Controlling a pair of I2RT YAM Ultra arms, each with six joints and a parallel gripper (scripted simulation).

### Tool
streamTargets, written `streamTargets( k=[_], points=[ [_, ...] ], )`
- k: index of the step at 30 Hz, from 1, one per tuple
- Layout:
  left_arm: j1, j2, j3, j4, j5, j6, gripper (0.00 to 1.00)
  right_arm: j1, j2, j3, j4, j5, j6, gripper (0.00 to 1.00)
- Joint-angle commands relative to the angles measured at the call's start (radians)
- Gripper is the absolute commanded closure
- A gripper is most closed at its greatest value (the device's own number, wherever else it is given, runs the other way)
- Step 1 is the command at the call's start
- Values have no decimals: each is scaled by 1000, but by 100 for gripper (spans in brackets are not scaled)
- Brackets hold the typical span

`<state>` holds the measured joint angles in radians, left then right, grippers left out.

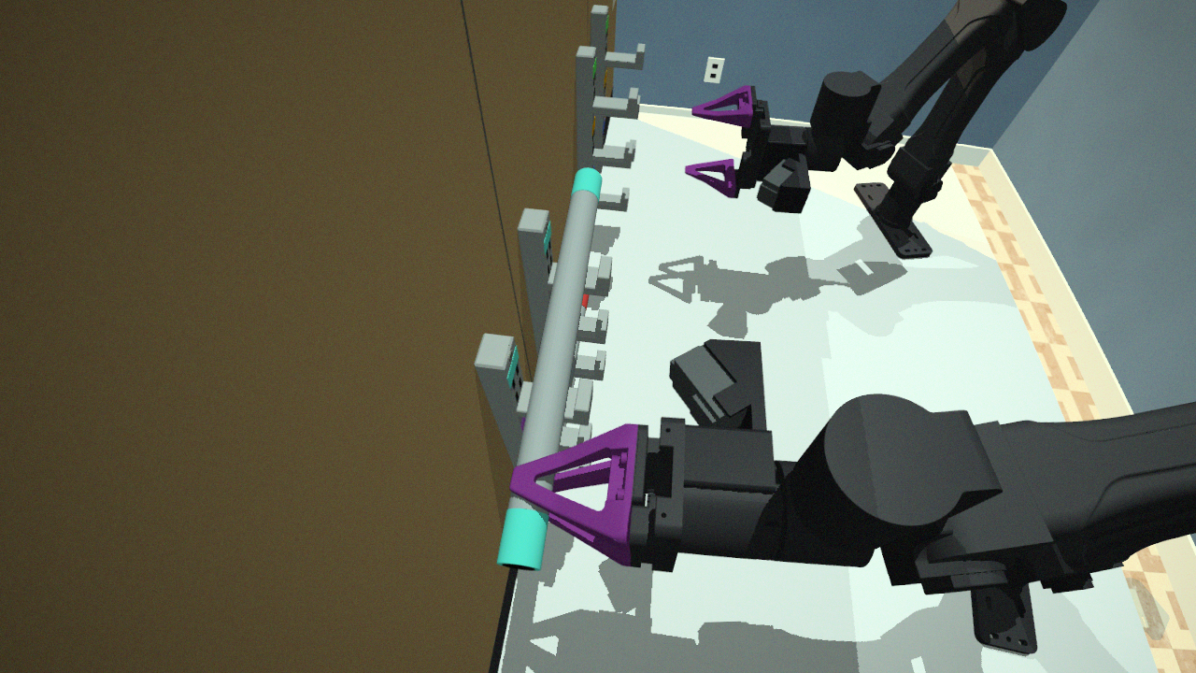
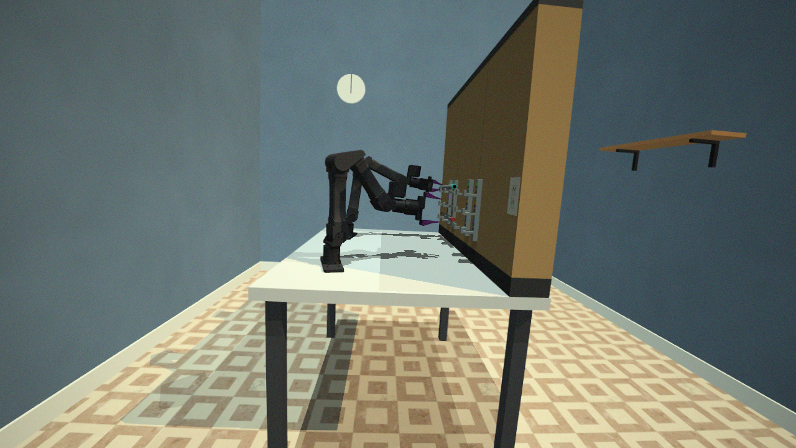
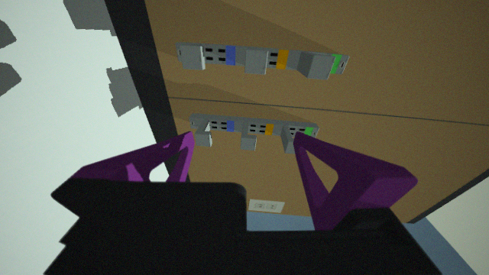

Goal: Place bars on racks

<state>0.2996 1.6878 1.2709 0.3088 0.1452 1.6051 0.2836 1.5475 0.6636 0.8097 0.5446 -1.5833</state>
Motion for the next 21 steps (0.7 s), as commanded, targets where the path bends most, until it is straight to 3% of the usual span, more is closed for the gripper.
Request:
streamTargets(
  k=[1, 21],
  points=[
    [-10, -33, 8, 67, 1, -33, 100, -9, -35, 2, 36, -4, 10, 0],
    [-10, -28, -15, 94, 1, -33, 100, -9, -35, 2, 36, -4, 10, 0]
  ],
)
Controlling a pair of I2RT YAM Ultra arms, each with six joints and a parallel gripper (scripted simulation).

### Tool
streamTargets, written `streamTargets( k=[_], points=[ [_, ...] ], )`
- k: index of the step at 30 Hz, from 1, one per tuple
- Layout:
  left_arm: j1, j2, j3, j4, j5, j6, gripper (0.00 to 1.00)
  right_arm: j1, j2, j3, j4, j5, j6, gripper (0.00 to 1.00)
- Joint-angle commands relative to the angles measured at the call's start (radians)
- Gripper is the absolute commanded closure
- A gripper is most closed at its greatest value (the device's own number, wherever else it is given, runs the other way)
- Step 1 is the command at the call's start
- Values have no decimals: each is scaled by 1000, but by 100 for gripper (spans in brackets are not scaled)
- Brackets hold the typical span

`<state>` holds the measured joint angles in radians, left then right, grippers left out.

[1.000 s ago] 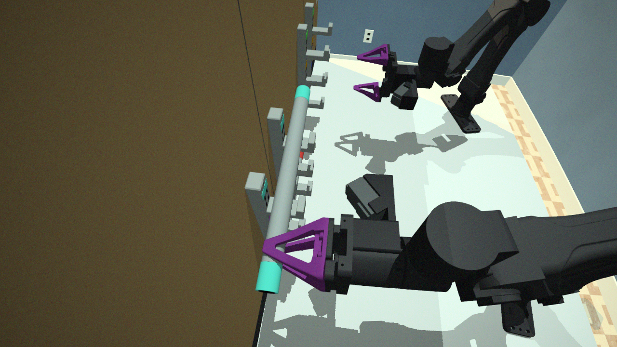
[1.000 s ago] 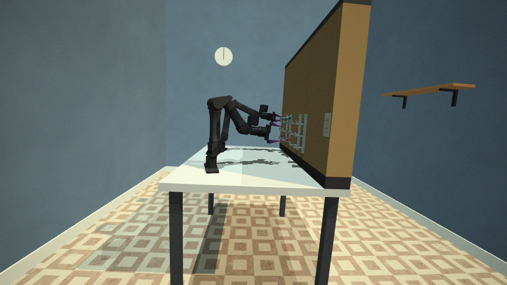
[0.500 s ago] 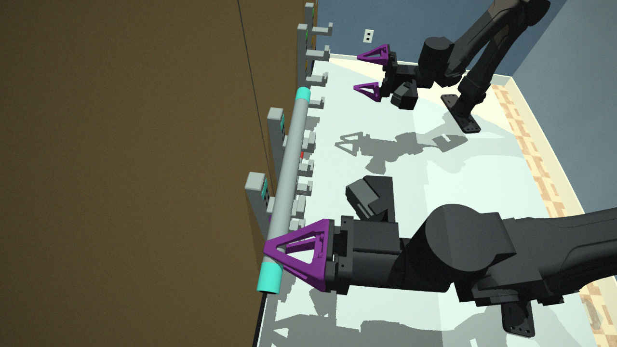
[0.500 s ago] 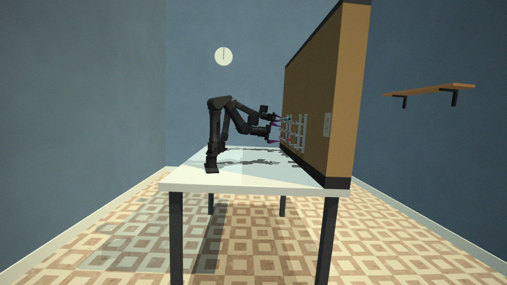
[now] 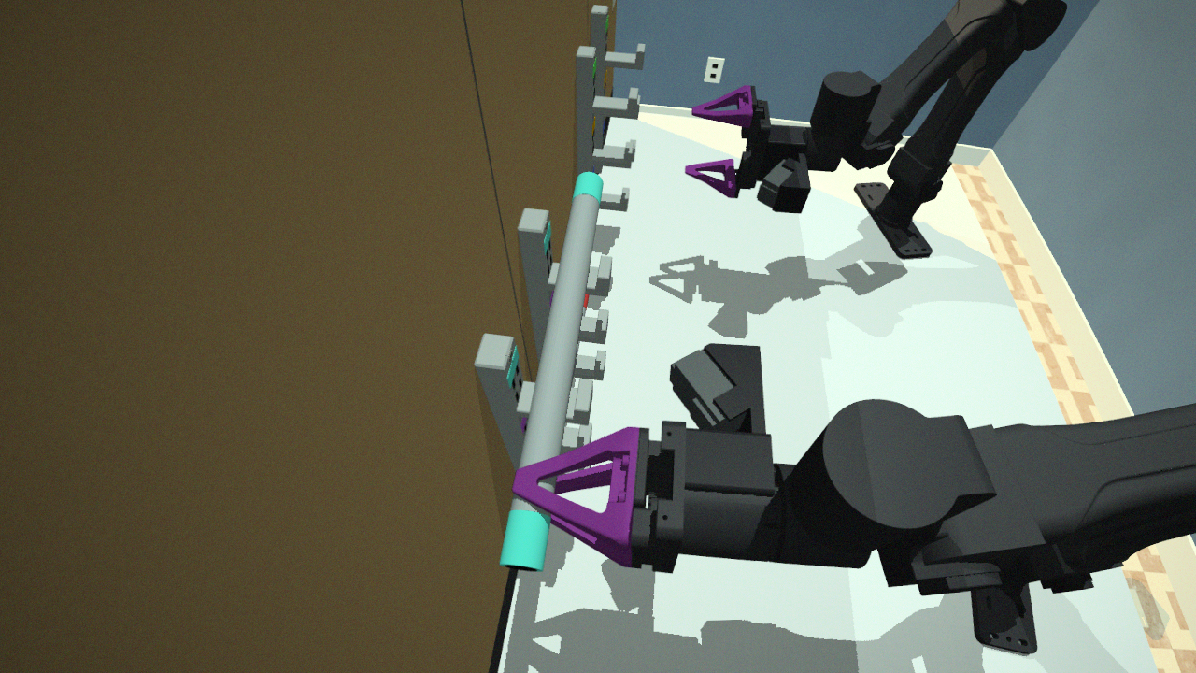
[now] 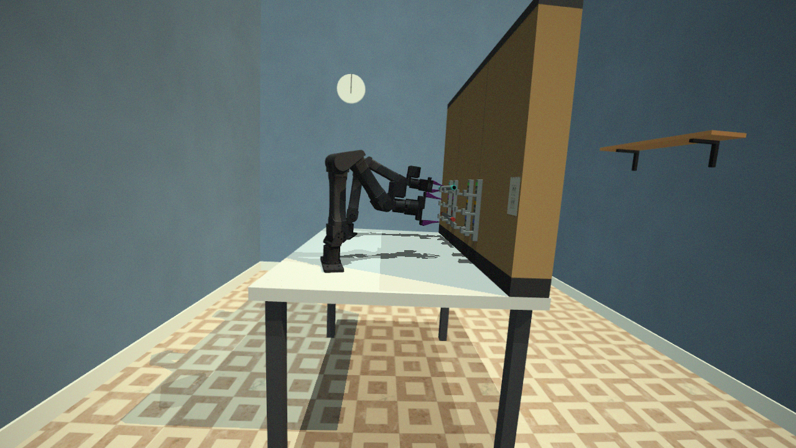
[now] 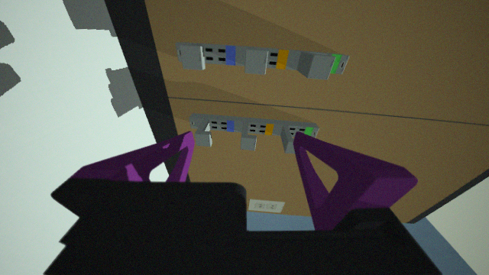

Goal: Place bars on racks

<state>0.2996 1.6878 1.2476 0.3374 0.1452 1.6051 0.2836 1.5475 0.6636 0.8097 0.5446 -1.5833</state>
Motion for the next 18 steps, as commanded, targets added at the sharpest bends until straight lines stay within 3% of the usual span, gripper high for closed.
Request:
streamTargets(
  k=[1, 18],
  points=[
    [-10, -28, 7, 67, 1, -33, 100, -9, -35, 2, 36, -4, 10, 0],
    [-10, -24, -8, 84, 0, -33, 100, -9, -35, 2, 36, -4, 10, 0]
  ],
)
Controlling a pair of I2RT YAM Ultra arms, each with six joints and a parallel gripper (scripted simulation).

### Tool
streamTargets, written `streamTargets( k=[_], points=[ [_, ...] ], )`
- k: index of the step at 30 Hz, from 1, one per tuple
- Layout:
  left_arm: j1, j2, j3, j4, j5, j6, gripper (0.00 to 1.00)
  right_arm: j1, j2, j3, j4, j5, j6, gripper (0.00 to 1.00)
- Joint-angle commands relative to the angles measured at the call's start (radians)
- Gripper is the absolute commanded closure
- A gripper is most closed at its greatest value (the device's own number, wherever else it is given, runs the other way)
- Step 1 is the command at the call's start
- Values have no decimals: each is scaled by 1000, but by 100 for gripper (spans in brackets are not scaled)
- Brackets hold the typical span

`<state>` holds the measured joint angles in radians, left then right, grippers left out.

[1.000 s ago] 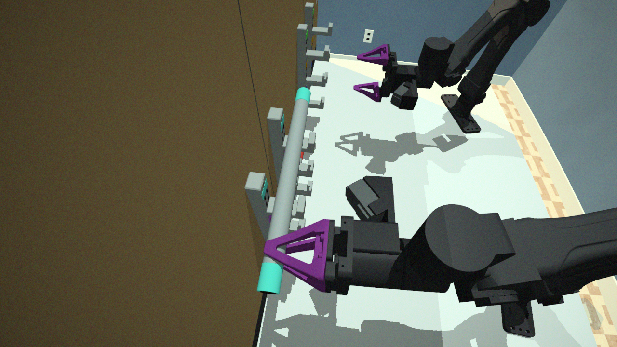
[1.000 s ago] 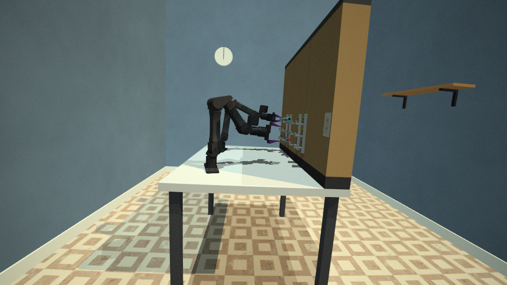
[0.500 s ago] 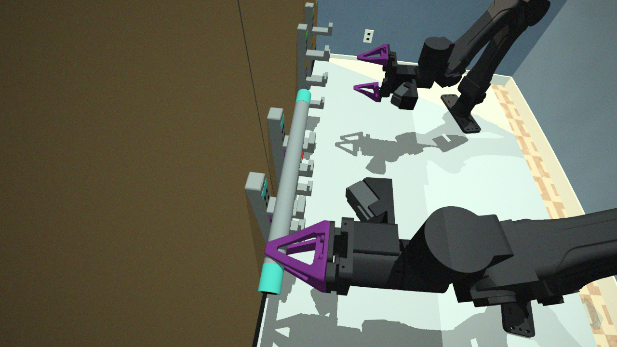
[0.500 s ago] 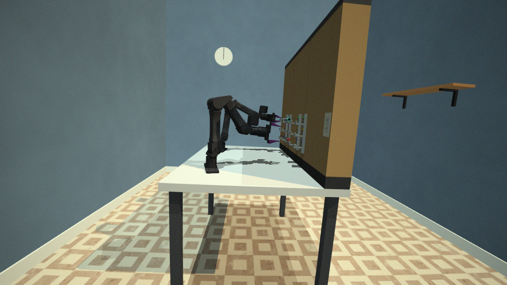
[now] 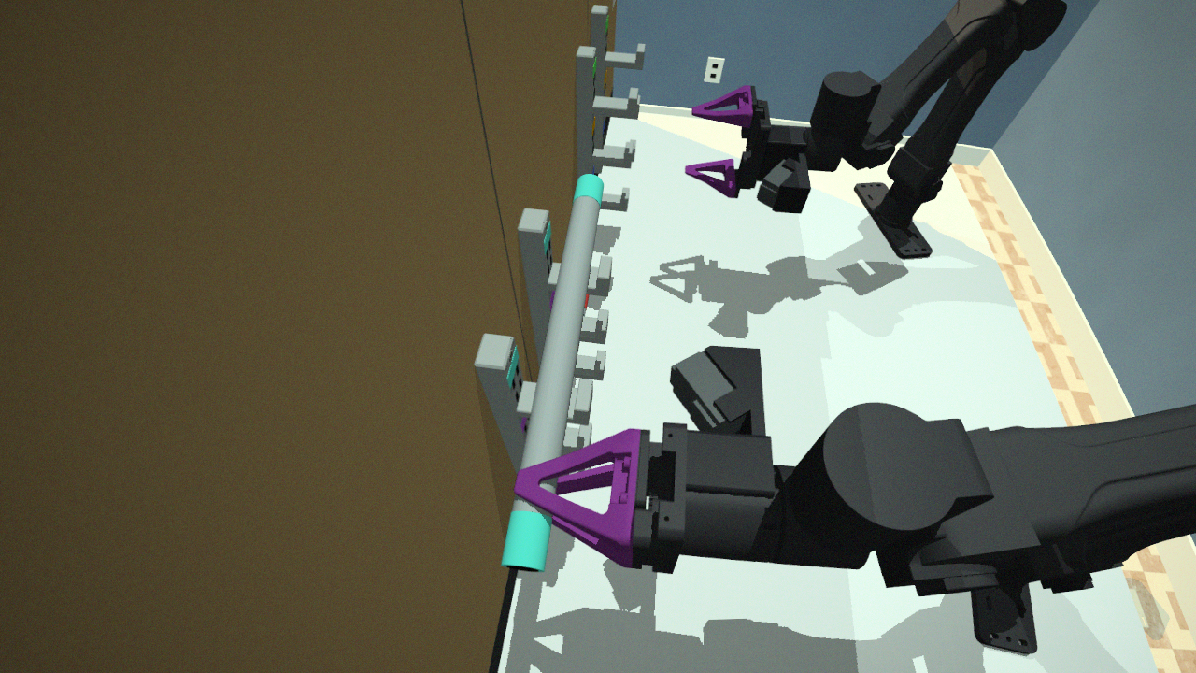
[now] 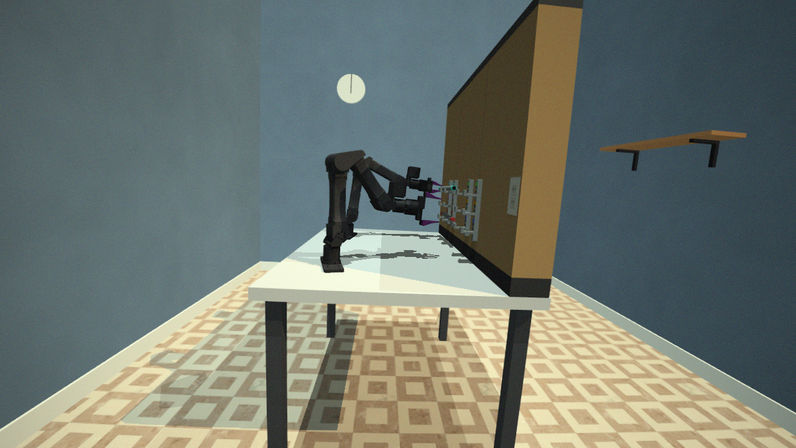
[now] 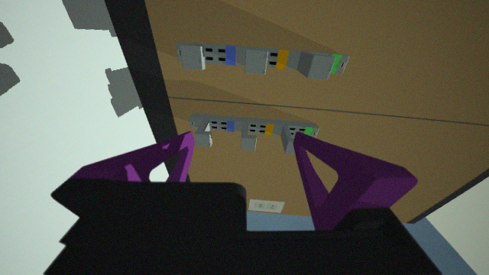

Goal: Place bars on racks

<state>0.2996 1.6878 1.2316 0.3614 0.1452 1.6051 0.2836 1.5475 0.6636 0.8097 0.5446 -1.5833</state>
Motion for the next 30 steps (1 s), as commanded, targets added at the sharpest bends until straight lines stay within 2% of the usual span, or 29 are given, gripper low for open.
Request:
streamTargets(
  k=[1, 30],
  points=[
    [-10, -24, 7, 61, 0, -33, 100, -9, -35, 2, 36, -4, 10, 0],
    [-10, -19, -9, 83, 0, -33, 100, -9, -35, 2, 36, -4, 10, 0]
  ],
)
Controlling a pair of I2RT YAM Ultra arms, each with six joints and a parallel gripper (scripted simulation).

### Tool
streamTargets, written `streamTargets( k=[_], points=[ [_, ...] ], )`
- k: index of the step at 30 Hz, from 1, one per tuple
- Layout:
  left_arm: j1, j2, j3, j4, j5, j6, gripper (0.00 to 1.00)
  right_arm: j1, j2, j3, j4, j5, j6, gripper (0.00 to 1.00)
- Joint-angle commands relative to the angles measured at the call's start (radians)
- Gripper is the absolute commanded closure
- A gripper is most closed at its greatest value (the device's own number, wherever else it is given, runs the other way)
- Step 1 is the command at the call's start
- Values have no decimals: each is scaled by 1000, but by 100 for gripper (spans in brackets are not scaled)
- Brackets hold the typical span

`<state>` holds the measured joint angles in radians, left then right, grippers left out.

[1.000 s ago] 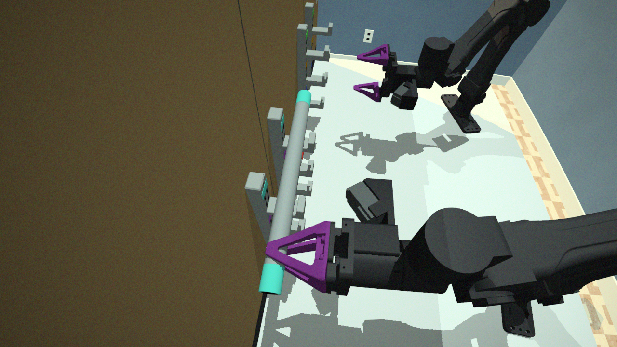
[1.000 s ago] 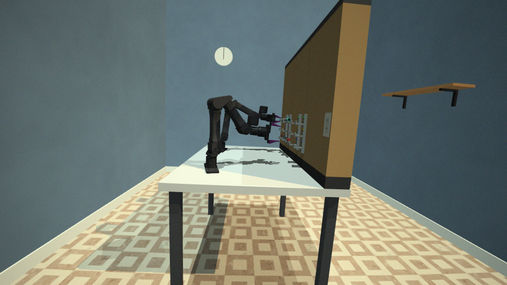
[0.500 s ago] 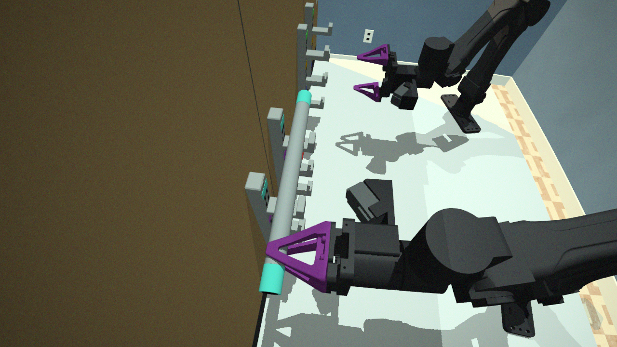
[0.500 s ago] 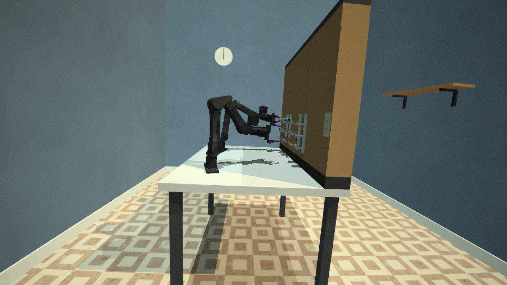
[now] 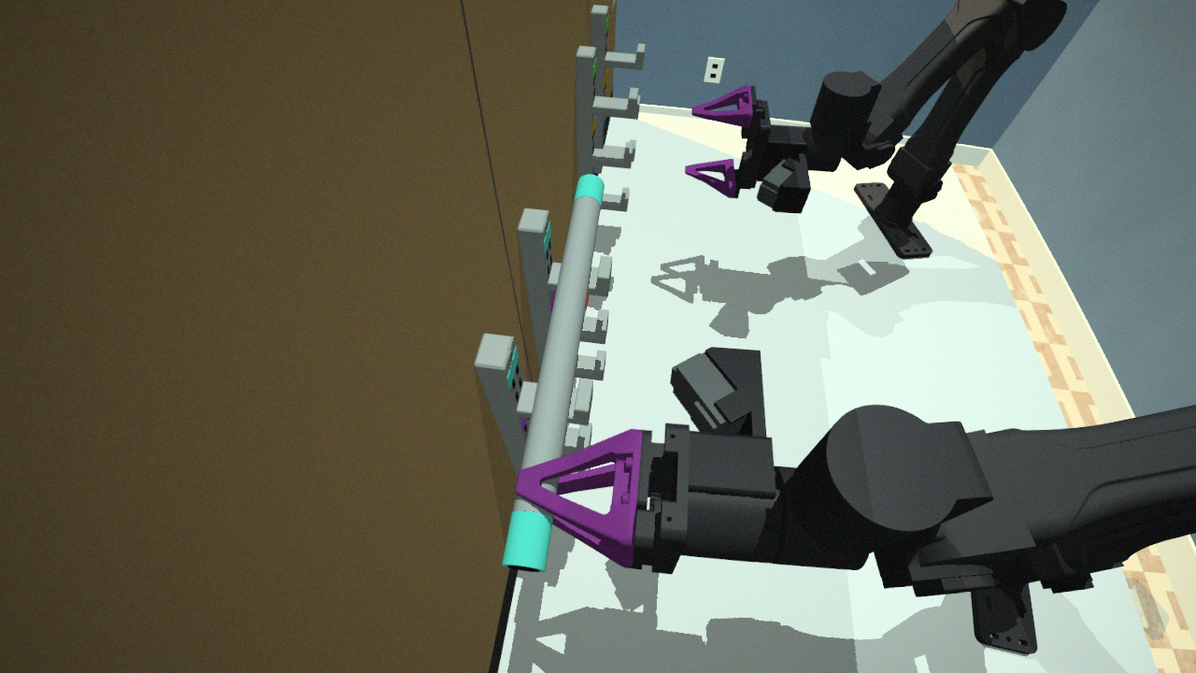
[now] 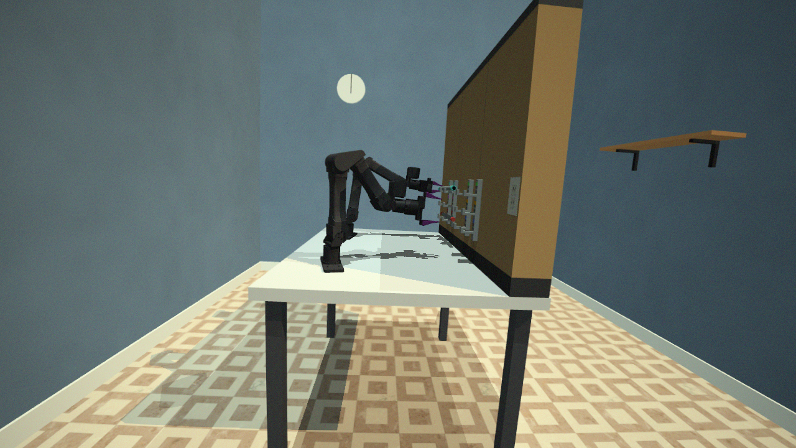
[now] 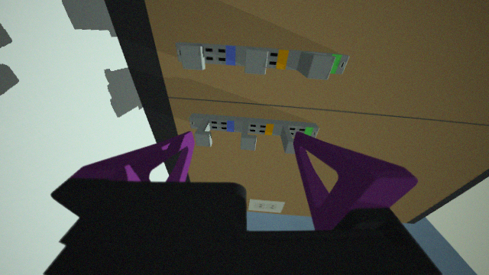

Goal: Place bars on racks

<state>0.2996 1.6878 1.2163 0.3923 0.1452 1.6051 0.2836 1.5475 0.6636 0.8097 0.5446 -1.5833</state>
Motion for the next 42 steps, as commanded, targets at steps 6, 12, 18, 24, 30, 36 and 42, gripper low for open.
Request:
streamTargets(
  k=[6, 12, 18, 24, 30, 36, 42],
  points=[
    [-10, -18, 2, 57, 0, -33, 100, -9, -35, 2, 36, -4, 10, 0],
    [-10, -17, -2, 62, 0, -33, 100, -9, -35, 2, 36, -4, 10, 0],
    [-10, -16, -4, 65, 0, -33, 100, -9, -35, 2, 36, -4, 10, 0],
    [-10, -15, -8, 70, 0, -33, 100, -9, -35, 2, 36, -4, 10, 0],
    [-10, -13, -12, 75, -1, -33, 100, -9, -35, 2, 36, -4, 10, 0],
    [-10, -13, -14, 78, -1, -33, 100, -9, -35, 2, 36, -4, 10, 0],
    [-10, -11, -18, 83, -1, -33, 100, -9, -35, 2, 36, -4, 10, 0]
  ],
)
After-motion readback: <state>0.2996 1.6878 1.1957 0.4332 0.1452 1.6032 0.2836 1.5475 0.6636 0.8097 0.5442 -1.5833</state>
